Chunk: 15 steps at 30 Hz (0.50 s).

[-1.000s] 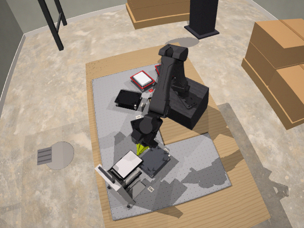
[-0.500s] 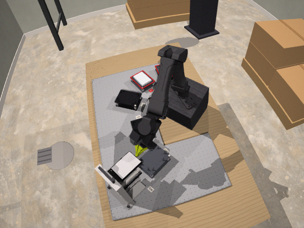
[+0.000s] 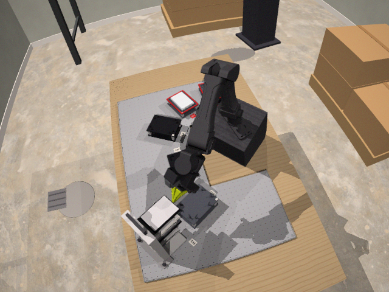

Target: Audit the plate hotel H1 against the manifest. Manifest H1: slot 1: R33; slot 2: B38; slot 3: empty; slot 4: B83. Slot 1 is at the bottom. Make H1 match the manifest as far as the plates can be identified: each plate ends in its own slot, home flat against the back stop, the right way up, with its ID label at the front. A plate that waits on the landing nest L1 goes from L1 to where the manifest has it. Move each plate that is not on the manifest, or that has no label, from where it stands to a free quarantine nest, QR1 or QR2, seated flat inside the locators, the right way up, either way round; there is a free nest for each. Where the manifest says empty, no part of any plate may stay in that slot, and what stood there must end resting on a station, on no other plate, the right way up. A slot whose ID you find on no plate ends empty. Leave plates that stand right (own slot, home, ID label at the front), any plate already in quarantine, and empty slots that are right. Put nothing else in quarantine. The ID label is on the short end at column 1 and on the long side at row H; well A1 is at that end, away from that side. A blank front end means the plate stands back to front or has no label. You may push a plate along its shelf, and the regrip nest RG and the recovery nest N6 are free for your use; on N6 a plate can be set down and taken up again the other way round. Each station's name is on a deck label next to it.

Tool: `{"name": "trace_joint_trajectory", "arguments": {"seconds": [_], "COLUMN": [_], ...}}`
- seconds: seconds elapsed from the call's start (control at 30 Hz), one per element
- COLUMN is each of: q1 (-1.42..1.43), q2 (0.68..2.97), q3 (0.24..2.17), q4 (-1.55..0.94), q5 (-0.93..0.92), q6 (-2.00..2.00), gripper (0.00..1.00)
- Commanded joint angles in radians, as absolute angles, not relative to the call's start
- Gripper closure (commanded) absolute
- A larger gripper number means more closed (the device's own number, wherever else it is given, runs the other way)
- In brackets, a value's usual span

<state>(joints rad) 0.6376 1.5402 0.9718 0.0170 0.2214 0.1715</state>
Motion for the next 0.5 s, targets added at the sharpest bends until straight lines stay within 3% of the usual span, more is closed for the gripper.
{"name": "trace_joint_trajectory", "arguments": {"seconds": [0.0,0.47], "q1": [0.623,0.616], "q2": [1.558,1.584], "q3": [1.007,1.041], "q4": [-0.001,-0.007], "q5": [0.216,0.21], "q6": [0.166,0.162], "gripper": [1.0,1.0]}}
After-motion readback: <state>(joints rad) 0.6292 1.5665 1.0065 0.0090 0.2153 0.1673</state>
